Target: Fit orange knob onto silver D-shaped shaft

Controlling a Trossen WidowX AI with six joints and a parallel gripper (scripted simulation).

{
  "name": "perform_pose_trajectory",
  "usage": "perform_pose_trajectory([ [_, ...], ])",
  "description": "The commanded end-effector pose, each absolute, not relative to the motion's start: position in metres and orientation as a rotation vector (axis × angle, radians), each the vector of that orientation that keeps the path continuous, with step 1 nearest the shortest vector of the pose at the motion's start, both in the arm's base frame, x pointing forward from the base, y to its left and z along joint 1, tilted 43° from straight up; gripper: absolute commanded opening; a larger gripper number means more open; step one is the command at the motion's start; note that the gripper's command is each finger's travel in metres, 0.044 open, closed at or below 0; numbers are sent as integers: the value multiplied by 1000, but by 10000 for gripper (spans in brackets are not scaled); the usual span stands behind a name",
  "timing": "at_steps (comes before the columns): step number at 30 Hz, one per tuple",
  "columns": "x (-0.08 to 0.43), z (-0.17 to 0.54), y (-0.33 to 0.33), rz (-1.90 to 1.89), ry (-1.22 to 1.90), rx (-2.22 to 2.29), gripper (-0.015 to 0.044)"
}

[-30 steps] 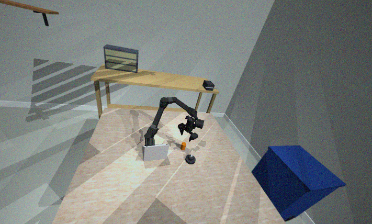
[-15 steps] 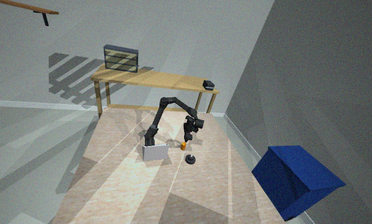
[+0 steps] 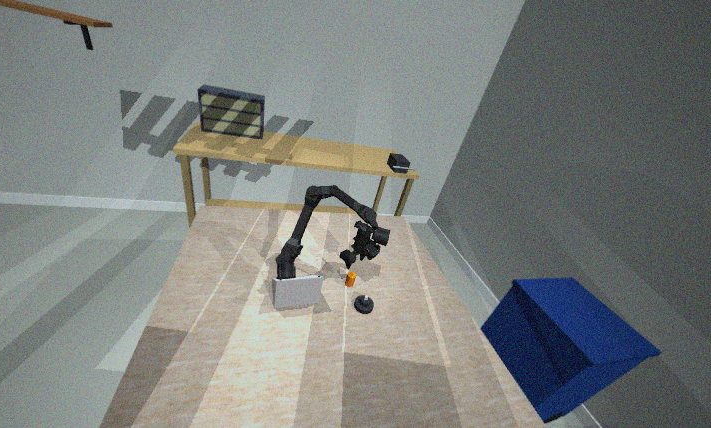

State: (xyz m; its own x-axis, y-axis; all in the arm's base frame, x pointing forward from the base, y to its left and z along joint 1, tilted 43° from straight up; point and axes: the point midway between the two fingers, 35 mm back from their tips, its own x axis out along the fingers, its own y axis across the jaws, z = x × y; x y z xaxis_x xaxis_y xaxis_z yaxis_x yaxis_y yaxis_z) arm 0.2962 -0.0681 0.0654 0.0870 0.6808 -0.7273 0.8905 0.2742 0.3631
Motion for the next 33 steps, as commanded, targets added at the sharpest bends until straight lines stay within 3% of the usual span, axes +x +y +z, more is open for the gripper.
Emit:
perform_pose_trajectory([
  [1, 297, 66, -68, -436, 1654, 1578, 440],
  [33, 303, 20, -26, -436, 1657, 1580, 440],
])
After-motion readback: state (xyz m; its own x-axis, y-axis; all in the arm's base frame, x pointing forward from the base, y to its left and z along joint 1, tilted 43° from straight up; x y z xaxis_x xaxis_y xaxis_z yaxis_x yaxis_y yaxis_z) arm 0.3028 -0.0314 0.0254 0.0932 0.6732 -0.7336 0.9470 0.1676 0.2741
